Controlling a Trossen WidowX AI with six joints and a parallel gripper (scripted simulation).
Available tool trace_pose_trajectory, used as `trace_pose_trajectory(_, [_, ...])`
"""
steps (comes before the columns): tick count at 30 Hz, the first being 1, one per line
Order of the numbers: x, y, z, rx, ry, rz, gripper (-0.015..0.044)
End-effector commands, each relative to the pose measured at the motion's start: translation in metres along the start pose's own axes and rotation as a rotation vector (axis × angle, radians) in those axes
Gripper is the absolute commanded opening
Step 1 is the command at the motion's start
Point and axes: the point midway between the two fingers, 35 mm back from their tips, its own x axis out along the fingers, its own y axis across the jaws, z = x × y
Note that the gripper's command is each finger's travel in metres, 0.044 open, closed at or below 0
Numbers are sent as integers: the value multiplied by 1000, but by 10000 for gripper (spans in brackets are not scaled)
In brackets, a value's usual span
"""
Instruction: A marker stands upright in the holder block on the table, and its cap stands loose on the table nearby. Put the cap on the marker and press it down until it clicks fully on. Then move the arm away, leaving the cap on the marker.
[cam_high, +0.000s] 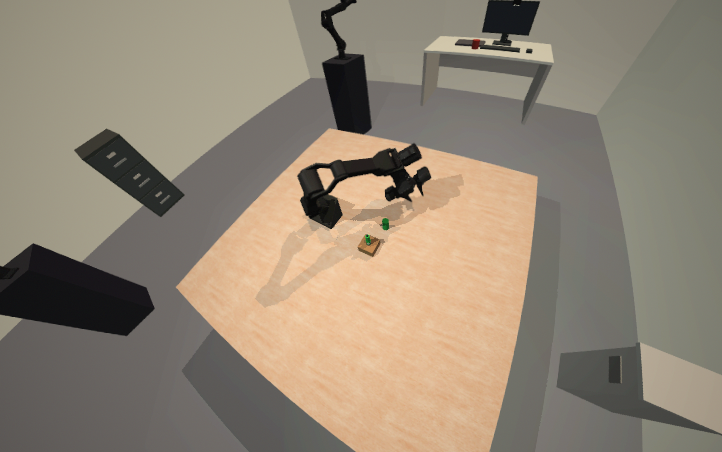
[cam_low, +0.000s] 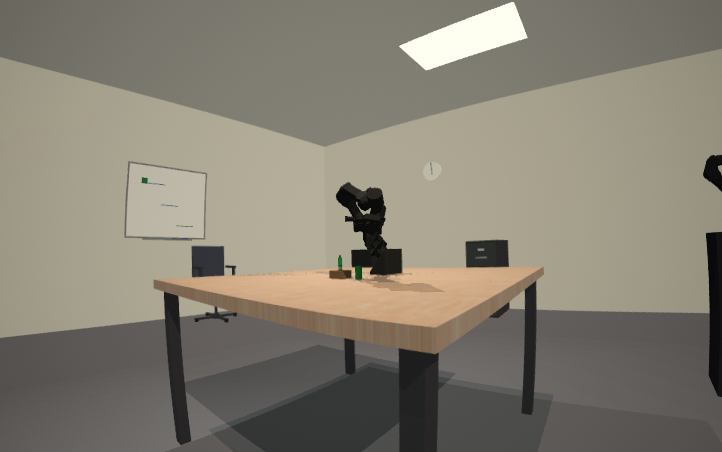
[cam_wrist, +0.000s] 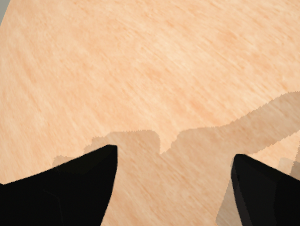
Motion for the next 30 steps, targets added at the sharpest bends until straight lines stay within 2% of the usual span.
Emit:
trace_pose_trajectory(1, [-30, -57, 40, -49, 155, -319, 239])
trace_pose_trajectory(12, [-61, -95, 68, -110, 214, -535, 239])
trace_pose_trajectory(21, [-64, -99, 67, -111, 215, -538, 239])
trace_pose_trajectory(25, [-62, -100, 67, -111, 215, -538, 239])
trace_pose_trajectory(30, [-34, -117, 61, -111, 213, -539, 239])
